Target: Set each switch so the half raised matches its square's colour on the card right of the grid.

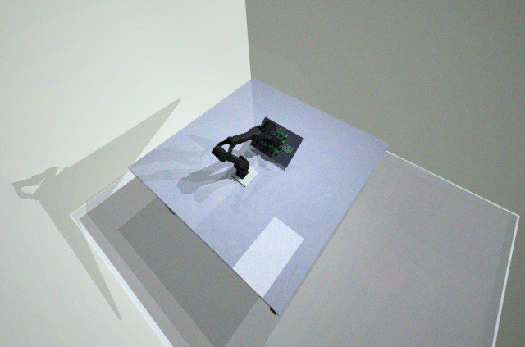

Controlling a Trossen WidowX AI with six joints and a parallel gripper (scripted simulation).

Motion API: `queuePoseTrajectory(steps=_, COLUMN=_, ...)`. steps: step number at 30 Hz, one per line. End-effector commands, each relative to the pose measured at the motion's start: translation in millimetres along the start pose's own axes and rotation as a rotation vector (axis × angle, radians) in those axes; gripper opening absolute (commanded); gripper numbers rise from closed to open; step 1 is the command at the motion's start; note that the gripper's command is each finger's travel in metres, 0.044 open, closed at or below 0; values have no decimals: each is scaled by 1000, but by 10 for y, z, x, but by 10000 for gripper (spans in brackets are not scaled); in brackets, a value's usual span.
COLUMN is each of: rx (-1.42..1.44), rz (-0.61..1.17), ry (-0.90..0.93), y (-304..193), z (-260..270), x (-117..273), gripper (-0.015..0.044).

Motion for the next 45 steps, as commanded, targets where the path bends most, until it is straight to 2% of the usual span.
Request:
queuePoseTrajectory(steps=1, rx=0, rz=4, ry=0, y=19, z=-2, x=100, gripper=0)
queuePoseTrajectory(steps=5, rx=-2, rz=27, ry=-2, y=37, z=1, x=613, gripper=0)
queuePoseTrajectory(steps=11, rx=-3, rz=29, ry=-2, y=28, z=14, x=641, gripper=0)
queuePoseTrajectory(steps=20, rx=-4, rz=29, ry=0, y=-196, z=325, x=647, gripper=0)
queuePoseTrajectory(steps=25, rx=-4, rz=52, ry=-1, y=-184, z=326, x=316, gripper=0)
queuePoseTrajectory(steps=45, rx=-4, rz=53, ry=-1, y=-190, z=326, x=98, gripper=0)
Point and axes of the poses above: the point midway between the two fingers, 35 mm back from their tips, its own x axis back along the fingers, its own z axis across the jaws, y = z × x, the point moved 4 cm from there along x, back along the fingers, and after that the axes turned 3 degrees about -x, right-handed, at the moved point
